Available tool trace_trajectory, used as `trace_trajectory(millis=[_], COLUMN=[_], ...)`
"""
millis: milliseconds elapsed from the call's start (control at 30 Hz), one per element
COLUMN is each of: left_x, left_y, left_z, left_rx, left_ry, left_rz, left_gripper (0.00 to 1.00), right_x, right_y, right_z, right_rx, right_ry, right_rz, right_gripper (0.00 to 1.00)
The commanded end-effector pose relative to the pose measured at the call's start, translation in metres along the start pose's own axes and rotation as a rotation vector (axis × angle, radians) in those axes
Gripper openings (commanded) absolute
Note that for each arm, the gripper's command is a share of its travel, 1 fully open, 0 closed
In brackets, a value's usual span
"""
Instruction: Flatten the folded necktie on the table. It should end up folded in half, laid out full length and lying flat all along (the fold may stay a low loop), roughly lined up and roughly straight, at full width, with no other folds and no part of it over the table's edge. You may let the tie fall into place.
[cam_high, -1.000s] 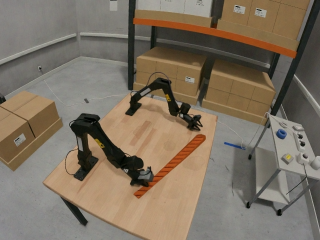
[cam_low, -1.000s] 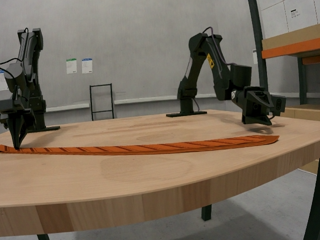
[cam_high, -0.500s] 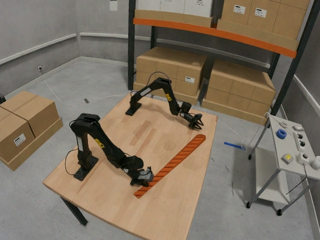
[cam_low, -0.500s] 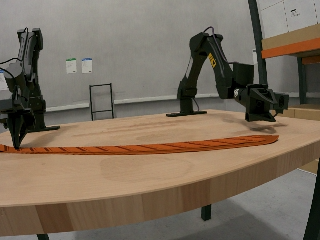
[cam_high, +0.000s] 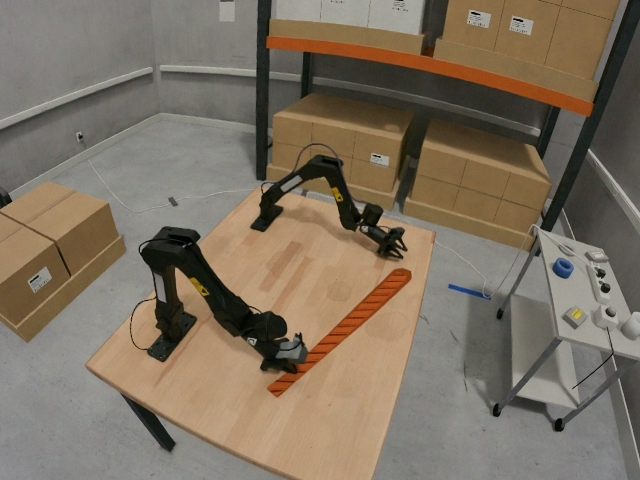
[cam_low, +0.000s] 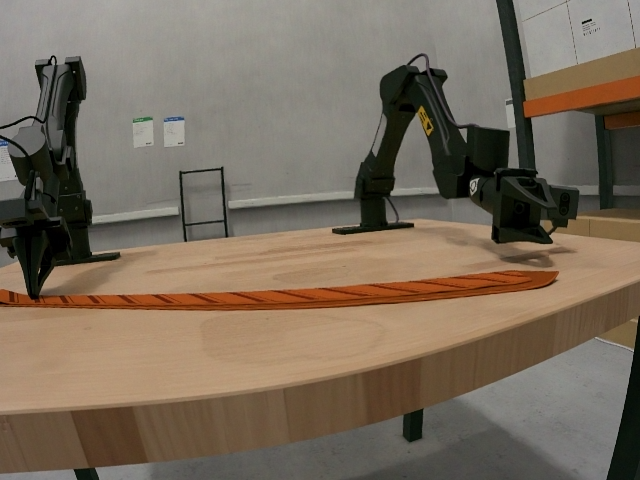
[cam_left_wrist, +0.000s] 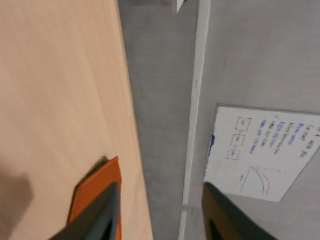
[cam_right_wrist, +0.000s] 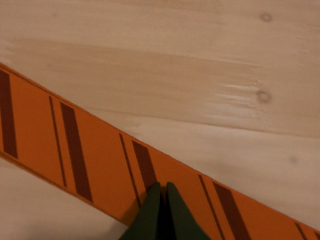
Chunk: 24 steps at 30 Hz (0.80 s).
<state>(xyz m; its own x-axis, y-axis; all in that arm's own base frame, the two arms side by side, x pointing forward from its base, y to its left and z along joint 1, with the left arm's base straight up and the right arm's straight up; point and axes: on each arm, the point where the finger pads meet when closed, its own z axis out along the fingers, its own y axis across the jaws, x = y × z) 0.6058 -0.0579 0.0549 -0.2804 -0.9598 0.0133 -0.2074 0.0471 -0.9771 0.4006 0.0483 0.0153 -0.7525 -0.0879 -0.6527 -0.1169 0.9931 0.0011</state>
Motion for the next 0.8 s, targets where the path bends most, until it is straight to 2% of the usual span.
trace_trajectory(millis=[0,767], left_x=[-0.004,-0.004], left_y=[-0.002,0.003], left_z=[0.000,-0.021], left_rx=[0.004,0.004], left_ry=[0.003,0.003], left_rz=[0.014,0.014], left_gripper=[0.43,0.43], right_x=[0.006,0.006], right_y=[-0.002,-0.002], right_z=[0.003,0.003], right_rx=[-0.002,-0.002], right_ry=[0.013,0.013], right_rz=[-0.004,-0.004], right_gripper=[0.04,0.04])
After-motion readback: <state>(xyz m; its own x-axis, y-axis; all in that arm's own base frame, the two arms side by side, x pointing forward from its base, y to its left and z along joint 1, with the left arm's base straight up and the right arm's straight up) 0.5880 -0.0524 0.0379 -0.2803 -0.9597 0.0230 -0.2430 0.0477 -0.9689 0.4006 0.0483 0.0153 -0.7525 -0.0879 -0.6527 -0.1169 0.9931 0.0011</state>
